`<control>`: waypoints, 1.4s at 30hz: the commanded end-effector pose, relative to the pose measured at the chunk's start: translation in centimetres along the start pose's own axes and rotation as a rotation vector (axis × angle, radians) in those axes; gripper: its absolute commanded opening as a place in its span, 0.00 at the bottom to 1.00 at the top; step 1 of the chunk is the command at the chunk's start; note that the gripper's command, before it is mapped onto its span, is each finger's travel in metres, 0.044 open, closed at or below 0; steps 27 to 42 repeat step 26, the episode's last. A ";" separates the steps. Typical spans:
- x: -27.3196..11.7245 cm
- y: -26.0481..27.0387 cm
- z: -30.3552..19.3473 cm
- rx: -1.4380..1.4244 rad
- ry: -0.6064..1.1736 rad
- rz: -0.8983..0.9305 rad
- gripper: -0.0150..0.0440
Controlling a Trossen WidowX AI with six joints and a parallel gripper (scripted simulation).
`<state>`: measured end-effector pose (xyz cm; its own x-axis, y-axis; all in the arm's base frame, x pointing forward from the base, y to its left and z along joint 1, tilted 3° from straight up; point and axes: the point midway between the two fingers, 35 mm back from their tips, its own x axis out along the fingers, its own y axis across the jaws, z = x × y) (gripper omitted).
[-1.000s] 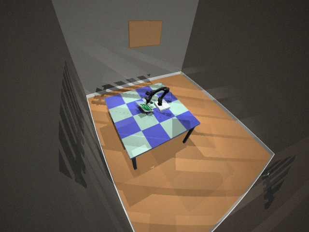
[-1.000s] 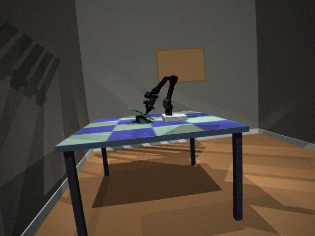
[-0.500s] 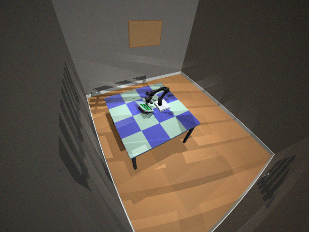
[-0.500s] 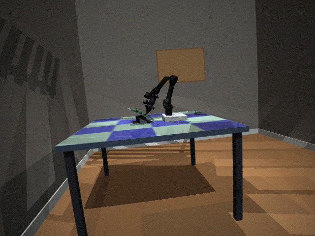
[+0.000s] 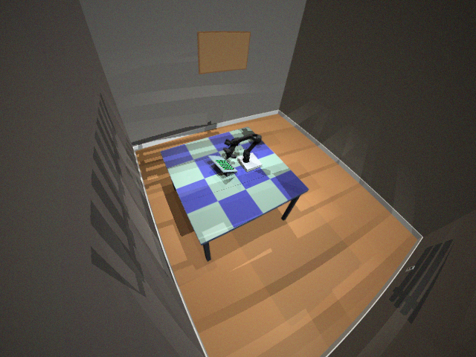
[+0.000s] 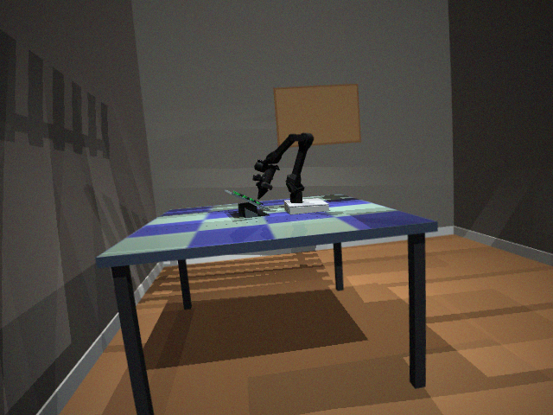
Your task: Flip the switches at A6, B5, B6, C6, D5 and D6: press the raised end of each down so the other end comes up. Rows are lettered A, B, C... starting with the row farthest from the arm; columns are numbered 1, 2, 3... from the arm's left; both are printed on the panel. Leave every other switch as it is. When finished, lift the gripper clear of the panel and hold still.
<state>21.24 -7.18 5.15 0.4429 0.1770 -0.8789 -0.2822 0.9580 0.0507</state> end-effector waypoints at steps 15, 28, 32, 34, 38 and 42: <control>-4.8 4.3 5.0 -0.016 0.017 -0.011 0.25; -5.3 7.6 7.3 -0.010 -0.003 -0.006 0.25; -5.3 7.6 7.3 -0.010 -0.003 -0.006 0.25; -5.3 7.6 7.3 -0.010 -0.003 -0.006 0.25; -5.3 7.6 7.3 -0.010 -0.003 -0.006 0.25; -5.3 7.6 7.3 -0.010 -0.003 -0.006 0.25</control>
